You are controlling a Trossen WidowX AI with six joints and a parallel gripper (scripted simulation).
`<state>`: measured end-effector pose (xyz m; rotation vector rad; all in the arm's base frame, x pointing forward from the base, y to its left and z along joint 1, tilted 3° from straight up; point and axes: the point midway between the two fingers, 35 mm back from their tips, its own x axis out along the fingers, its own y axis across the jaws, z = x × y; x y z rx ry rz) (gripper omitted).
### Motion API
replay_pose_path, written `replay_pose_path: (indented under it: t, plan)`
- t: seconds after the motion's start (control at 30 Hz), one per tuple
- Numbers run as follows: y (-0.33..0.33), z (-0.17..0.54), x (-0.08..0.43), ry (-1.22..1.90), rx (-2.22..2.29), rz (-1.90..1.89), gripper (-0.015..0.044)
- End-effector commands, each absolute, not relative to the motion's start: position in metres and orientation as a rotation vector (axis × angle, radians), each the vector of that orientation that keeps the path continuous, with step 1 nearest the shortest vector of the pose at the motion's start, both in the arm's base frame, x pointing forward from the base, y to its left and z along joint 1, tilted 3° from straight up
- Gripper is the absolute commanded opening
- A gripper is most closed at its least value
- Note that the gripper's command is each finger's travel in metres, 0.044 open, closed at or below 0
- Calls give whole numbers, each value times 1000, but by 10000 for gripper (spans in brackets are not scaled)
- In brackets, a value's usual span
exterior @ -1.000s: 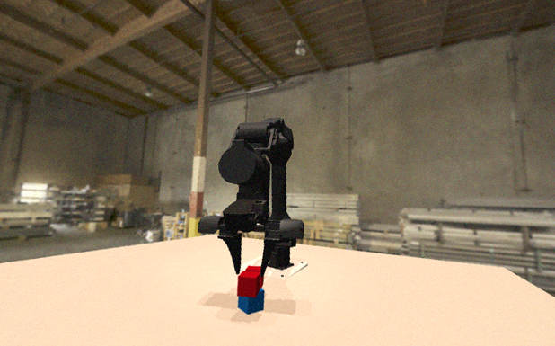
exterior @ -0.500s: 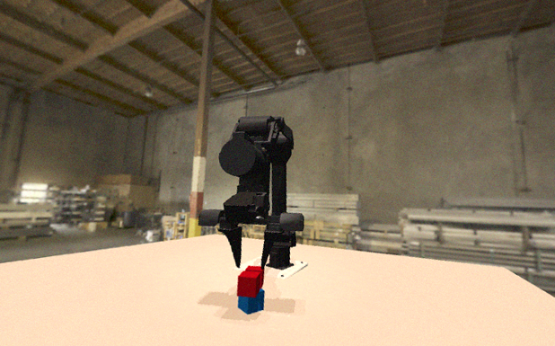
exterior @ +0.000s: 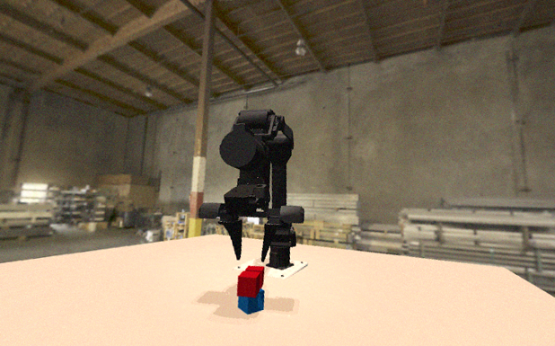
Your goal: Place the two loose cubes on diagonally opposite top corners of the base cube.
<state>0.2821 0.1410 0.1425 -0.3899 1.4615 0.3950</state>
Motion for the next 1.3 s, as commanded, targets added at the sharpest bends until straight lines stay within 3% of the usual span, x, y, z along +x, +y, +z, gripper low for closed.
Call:
replay_pose_path:
  t: [0.0, 1.17, 1.27]
  plan:
    - [141, 151, 283, 1449, -386, 396, 205]
    - [141, 173, 281, 1449, -386, 396, 205]
    - [141, 175, 281, 1453, -388, 396, 284]
